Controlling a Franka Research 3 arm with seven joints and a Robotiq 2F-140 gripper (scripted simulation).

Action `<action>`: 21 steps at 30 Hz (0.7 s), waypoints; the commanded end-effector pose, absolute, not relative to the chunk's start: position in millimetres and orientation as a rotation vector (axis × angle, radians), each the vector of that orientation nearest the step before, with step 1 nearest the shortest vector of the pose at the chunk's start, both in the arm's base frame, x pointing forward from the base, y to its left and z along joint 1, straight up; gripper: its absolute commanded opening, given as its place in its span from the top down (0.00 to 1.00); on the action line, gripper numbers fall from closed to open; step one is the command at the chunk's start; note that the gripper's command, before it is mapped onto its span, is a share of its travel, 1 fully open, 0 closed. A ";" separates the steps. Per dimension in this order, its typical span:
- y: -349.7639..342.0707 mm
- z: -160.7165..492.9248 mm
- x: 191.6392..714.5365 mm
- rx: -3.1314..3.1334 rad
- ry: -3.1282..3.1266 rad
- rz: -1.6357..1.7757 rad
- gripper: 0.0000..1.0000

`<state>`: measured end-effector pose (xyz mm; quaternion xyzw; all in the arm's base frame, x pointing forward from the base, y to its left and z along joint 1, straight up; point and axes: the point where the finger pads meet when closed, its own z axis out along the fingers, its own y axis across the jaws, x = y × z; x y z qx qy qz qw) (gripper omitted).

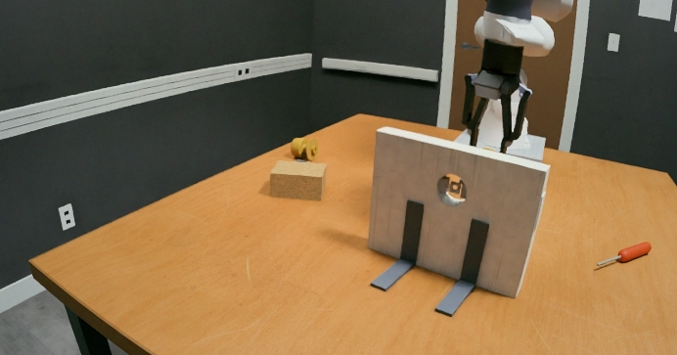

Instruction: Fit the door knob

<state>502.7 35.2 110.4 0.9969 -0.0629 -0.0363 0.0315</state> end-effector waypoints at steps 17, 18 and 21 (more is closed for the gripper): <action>36.2 111.5 504.6 3.070 -0.187 -0.105 0.58; 36.3 111.5 504.6 3.071 -0.186 -0.105 0.58; 36.3 111.6 504.7 3.071 -0.185 -0.105 0.58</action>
